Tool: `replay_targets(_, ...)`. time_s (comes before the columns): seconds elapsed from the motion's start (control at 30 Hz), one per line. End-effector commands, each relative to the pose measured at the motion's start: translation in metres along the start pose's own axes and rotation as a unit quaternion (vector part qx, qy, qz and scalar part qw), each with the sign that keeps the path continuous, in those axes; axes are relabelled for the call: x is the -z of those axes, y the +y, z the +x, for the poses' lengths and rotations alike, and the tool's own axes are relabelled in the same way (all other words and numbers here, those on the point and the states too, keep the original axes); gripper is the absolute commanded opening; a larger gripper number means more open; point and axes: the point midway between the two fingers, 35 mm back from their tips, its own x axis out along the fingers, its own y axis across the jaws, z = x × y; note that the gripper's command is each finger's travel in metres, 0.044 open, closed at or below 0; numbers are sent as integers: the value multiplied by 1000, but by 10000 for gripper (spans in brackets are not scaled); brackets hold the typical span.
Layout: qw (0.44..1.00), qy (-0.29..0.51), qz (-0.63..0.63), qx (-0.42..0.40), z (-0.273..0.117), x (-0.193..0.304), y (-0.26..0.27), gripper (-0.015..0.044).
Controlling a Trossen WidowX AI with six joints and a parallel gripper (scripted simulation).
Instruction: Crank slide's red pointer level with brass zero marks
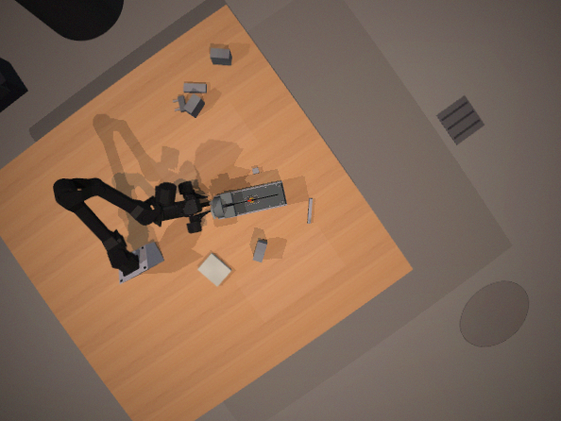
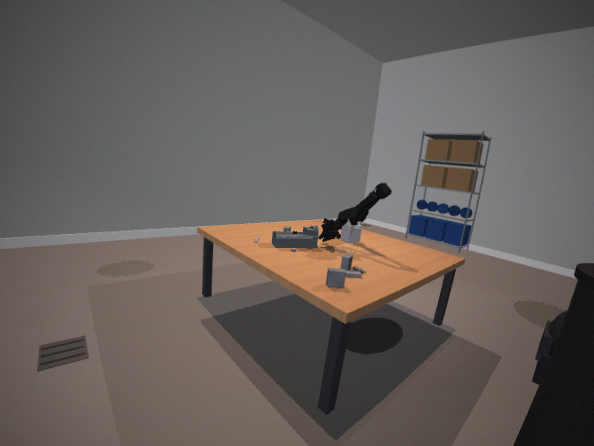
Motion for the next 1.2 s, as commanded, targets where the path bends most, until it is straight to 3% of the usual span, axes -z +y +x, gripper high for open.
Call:
replay_targets(0.0,1000,0,0,0,0,0,0,341)
replay_targets(0.13,1000,0,0,0,0,0,0,440)
replay_targets(0.83,1000,0,-2,2,-40,-45,0,440)
replay_targets(1.17,1000,-1,-2,5,-87,-97,0,440)
